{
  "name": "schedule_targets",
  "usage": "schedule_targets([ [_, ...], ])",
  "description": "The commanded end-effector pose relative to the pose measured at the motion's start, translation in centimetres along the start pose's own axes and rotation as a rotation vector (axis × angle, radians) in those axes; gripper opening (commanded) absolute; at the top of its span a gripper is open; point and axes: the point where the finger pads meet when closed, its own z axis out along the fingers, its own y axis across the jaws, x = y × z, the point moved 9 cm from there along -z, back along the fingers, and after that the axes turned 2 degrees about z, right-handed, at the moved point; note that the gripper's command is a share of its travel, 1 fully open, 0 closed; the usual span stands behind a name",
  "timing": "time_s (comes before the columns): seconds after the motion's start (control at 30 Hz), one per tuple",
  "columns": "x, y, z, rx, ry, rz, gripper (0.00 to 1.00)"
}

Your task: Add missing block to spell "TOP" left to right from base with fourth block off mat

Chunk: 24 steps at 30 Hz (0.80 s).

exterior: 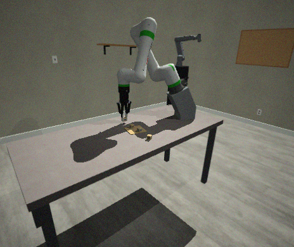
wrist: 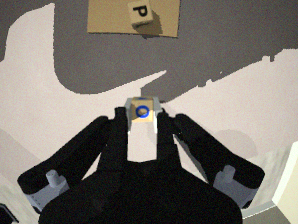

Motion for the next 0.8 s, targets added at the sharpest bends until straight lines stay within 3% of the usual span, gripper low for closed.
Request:
schedule_targets([
  [0.0, 0.0, 0.0, -1.2, 0.001, 0.000, 0.000, 0.16],
  [0.2, 0.0, 0.0, -5.6, 0.001, 0.000, 0.000, 0.16],
  [0.33, 0.0, 0.0, -7.5, 0.001, 0.000, 0.000, 0.16],
  [0.77, 0.0, 0.0, -7.9, 0.001, 0.000, 0.000, 0.16],
])
